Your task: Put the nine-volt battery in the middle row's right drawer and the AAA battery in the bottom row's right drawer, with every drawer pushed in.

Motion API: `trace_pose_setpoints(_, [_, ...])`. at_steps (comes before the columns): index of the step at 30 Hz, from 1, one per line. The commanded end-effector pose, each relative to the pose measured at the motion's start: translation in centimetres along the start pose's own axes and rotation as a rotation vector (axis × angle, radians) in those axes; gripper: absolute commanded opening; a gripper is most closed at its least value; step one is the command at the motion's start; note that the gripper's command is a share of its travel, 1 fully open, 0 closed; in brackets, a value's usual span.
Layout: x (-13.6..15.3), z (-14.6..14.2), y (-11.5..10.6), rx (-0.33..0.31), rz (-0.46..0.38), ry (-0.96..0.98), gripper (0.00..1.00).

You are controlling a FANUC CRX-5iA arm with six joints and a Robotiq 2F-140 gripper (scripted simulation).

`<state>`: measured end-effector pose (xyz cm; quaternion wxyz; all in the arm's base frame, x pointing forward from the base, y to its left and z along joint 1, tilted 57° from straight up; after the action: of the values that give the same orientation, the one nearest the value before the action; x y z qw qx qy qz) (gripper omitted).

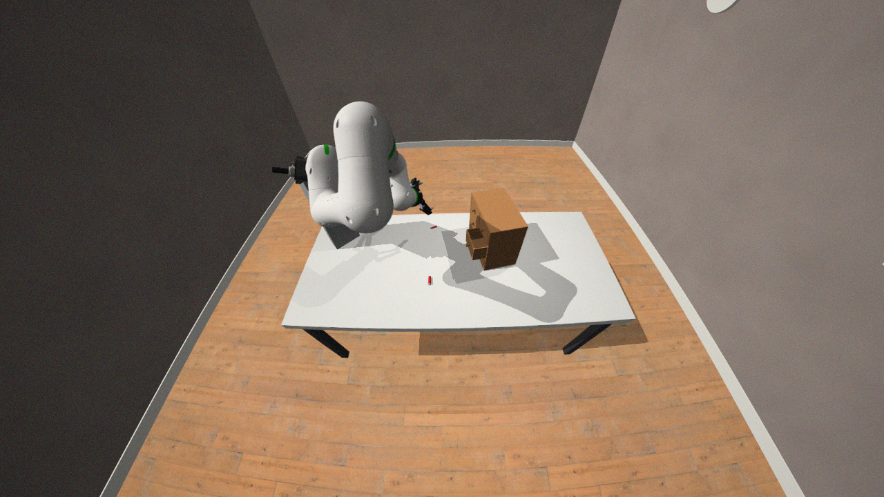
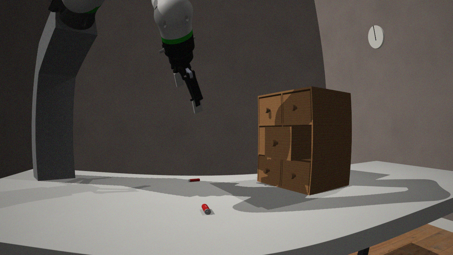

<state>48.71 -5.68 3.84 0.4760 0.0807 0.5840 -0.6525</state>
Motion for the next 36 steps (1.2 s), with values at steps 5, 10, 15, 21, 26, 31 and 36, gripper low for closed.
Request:
trace_pose_setpoints(5, [2.4,3.6,-3.8,0.092,-0.380,0.040,1.00])
trace_pose_setpoints(10, [1.3,6.8,-6.4,0.189,-0.457,0.054,1.00])
trace_pose_setpoints(15, [-0.5,9.6,-8.9,0.302,-0.500,0.068,1.00])
trace_pose_setpoints(21, [-3.1,12.4,-12.0,0.462,-0.519,0.084,1.00])
trace_pose_setpoints(26, [-5.1,13.9,-14.1,0.599,-0.516,0.094,1.00])
trace_pose_setpoints(31, [-5.2,13.3,-13.6,0.750,-0.534,0.094,1.00])
trace_pose_setpoints(36, [-5.2,13.3,-13.6,0.759,-0.535,0.093,1.00])
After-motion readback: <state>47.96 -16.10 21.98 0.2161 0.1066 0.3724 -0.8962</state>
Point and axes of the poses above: the point where the finger pads meet when closed, its own y axis out along the fingers, its own z axis across the jaws, x = y × z, the point moved 6 cm from there along -y, back along the fingers, and after that the axes turned 5 degrees about -y, right-handed, at the moved point
